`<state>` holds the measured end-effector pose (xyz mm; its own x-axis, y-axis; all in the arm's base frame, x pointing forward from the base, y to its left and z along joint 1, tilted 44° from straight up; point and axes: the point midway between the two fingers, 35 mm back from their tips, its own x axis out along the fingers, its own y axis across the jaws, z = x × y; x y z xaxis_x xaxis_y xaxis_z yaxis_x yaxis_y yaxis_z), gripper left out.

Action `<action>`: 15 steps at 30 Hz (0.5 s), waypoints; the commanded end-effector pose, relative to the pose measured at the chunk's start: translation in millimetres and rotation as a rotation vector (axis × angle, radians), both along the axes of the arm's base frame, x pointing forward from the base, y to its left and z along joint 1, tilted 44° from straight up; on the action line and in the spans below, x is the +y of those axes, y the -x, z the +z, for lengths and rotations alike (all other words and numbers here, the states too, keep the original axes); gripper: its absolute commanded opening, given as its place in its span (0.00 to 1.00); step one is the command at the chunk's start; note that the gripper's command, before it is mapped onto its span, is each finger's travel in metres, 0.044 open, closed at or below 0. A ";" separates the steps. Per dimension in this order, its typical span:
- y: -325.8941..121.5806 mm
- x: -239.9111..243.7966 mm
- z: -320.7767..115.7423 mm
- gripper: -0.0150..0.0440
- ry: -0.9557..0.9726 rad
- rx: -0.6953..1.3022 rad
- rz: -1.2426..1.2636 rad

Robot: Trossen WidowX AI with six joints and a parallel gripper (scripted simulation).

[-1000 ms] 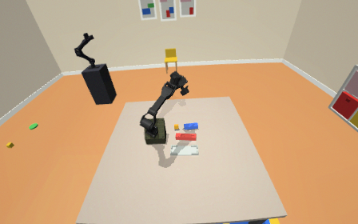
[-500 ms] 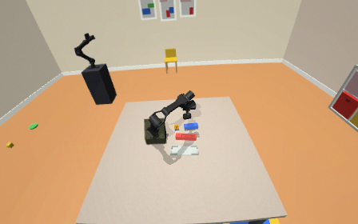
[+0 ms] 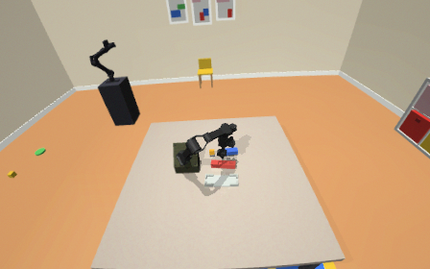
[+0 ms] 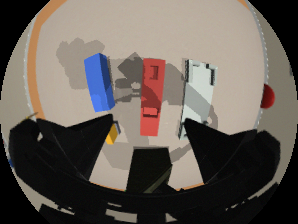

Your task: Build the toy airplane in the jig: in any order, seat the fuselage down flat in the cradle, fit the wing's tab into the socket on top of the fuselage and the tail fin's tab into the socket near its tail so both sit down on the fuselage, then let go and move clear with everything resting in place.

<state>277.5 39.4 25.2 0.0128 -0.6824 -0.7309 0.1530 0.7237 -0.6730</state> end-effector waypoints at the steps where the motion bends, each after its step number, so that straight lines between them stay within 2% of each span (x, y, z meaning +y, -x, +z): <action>1: 1.5 -12.6 -9.1 1.00 0.016 0.008 -0.010; 4: 2.2 -39.7 -36.2 1.00 0.018 0.008 -0.010; 15: 2.5 -52.4 -48.8 1.00 0.019 0.008 -0.010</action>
